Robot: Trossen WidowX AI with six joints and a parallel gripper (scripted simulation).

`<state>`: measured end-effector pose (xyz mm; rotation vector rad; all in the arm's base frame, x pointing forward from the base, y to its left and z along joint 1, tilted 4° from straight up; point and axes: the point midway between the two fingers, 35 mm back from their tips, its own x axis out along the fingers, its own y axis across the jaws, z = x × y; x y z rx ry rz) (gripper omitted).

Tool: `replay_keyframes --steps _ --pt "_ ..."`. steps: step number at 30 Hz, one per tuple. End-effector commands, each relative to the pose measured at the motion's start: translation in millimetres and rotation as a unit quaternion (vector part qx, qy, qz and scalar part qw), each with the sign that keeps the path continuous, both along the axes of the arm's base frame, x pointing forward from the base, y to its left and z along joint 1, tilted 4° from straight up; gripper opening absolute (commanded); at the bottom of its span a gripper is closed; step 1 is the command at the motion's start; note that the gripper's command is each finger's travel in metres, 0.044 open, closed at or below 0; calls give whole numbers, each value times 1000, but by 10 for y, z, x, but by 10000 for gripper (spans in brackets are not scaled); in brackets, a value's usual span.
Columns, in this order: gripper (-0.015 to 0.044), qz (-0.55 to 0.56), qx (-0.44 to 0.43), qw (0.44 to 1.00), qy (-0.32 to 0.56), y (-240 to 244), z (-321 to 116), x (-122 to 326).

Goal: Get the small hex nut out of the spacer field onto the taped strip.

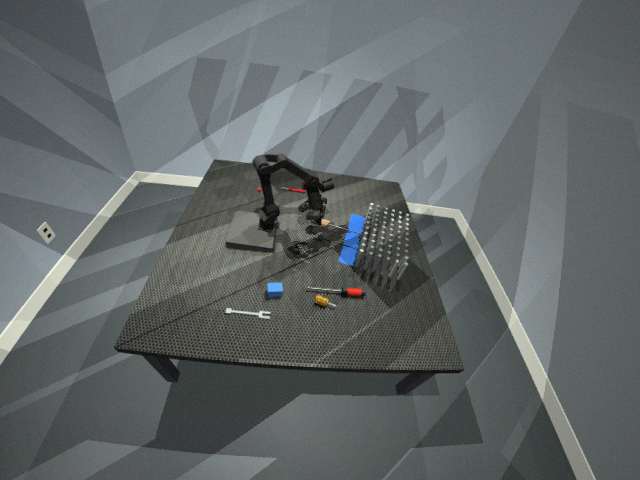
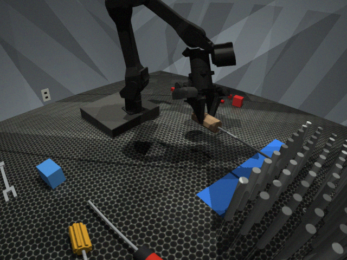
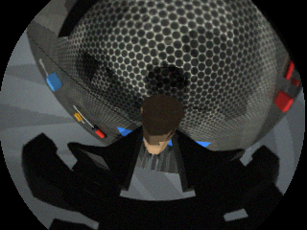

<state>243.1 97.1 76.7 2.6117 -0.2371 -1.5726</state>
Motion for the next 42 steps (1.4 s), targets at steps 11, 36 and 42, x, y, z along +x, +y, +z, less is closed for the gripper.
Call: replay_keyframes --steps 11,36,42 --pt "0 1 1 1000 -1 -59 -322 -30" --pt "0 1 1 1000 -1 -69 -304 168" --pt "0 1 1 1000 -2 -72 -299 217"
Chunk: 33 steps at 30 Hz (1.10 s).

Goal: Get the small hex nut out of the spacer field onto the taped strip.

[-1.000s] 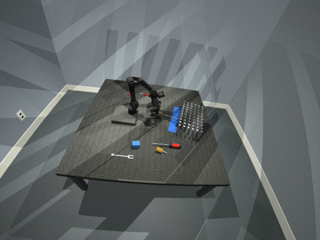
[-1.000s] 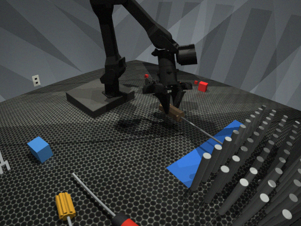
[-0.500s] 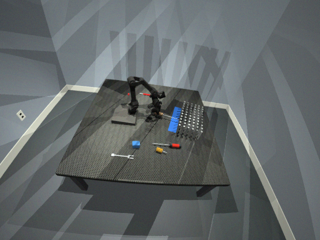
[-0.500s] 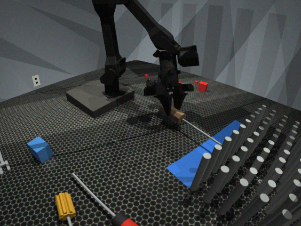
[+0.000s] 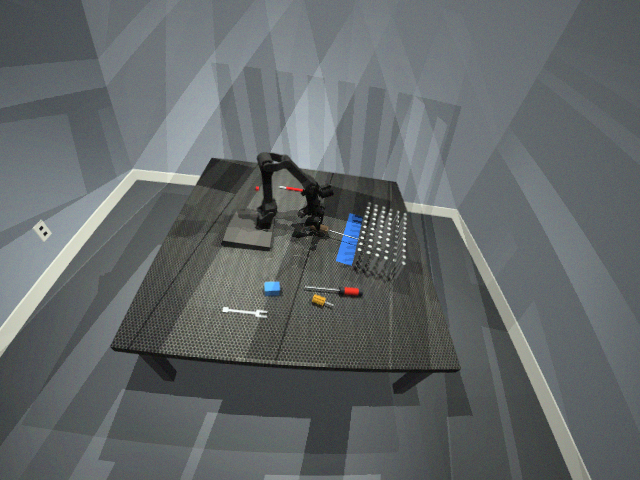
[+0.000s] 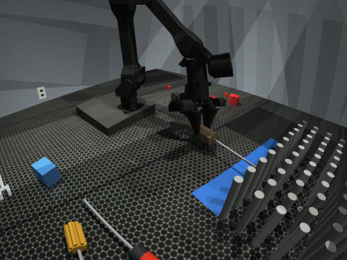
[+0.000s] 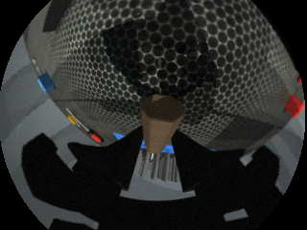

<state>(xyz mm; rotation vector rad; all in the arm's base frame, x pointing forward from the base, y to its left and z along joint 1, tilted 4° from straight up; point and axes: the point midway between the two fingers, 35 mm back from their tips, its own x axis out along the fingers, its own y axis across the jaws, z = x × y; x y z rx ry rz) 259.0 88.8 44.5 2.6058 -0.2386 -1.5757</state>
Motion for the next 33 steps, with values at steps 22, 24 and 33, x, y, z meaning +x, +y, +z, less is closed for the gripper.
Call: replay_keyframes --steps 22,24,33 --pt "0 1 2 1000 -4 -2 43 241" --pt "0 1 2 1000 -4 -4 44 258" --pt "0 1 2 1000 -5 -9 52 330"
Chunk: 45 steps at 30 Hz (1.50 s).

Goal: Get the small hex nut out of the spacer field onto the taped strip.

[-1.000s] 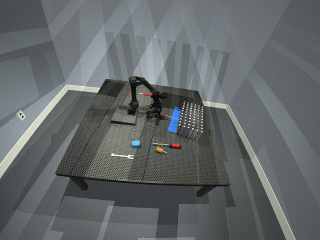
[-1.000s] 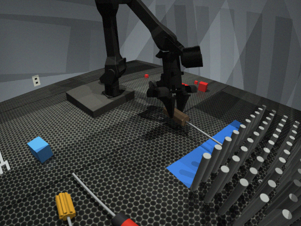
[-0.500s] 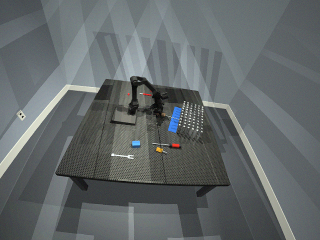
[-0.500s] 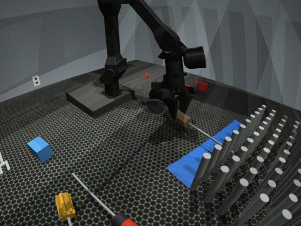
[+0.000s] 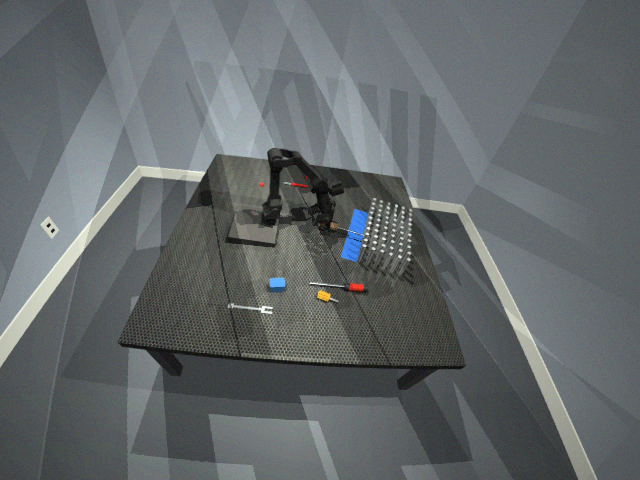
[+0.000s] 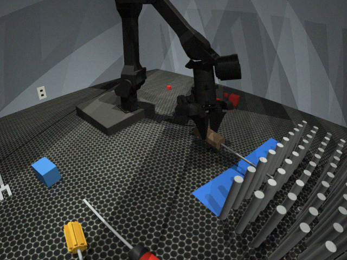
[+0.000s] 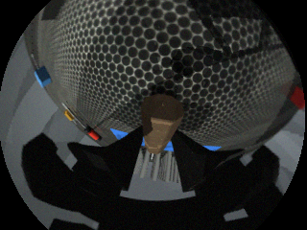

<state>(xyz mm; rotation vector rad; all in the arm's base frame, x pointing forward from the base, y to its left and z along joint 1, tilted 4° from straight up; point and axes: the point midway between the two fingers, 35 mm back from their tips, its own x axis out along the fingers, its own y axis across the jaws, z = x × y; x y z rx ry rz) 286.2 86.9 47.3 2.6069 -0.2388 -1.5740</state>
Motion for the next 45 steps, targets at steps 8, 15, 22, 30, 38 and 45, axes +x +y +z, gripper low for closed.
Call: replay_keyframes --steps 8,15,22,30,38,45 --pt "0 1 2 1000 -4 4 31 122" --pt "0 1 2 1000 -5 0 37 176" --pt "0 1 2 1000 -5 -4 42 229" --pt "0 1 2 1000 -5 -9 49 289" --pt "0 1 2 1000 -5 -14 55 348" --pt "0 1 2 1000 -6 -18 61 398"
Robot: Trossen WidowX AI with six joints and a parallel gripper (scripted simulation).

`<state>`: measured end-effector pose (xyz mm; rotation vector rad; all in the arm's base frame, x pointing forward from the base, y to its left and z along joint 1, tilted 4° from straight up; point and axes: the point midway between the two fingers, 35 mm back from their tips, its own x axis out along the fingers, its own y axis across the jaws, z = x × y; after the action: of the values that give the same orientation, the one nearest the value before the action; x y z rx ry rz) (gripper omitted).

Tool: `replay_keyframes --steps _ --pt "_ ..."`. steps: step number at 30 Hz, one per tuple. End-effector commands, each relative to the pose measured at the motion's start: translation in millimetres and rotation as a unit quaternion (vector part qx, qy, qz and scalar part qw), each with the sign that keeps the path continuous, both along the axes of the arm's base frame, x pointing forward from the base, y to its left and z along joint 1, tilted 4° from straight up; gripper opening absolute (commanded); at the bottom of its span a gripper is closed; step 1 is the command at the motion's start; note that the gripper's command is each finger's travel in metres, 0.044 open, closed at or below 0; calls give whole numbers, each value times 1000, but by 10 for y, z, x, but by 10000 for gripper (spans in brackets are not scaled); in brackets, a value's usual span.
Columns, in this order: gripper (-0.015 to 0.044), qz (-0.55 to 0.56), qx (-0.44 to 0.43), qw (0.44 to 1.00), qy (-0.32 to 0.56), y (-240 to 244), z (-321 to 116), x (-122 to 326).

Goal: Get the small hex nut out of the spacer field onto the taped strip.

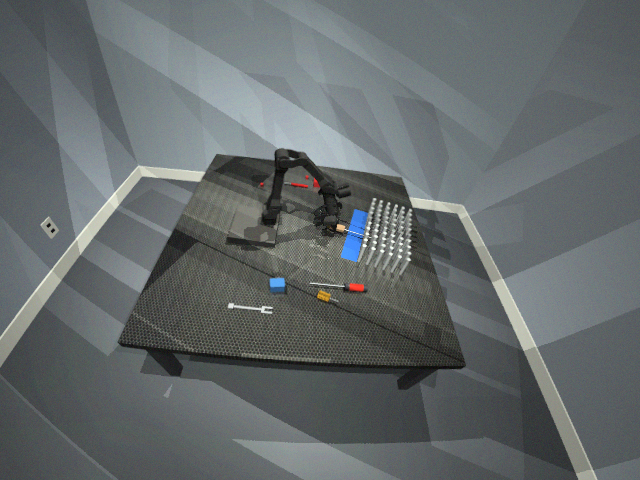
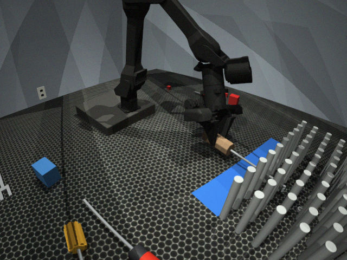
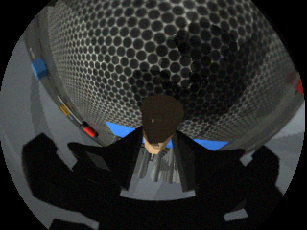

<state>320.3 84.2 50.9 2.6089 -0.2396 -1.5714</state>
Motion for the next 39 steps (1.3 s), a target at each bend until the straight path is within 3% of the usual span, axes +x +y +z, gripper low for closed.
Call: replay_keyframes --steps 1,39 --pt "0 2 2 1000 -4 10 26 64" --pt "0 2 2 1000 -6 -11 55 325"
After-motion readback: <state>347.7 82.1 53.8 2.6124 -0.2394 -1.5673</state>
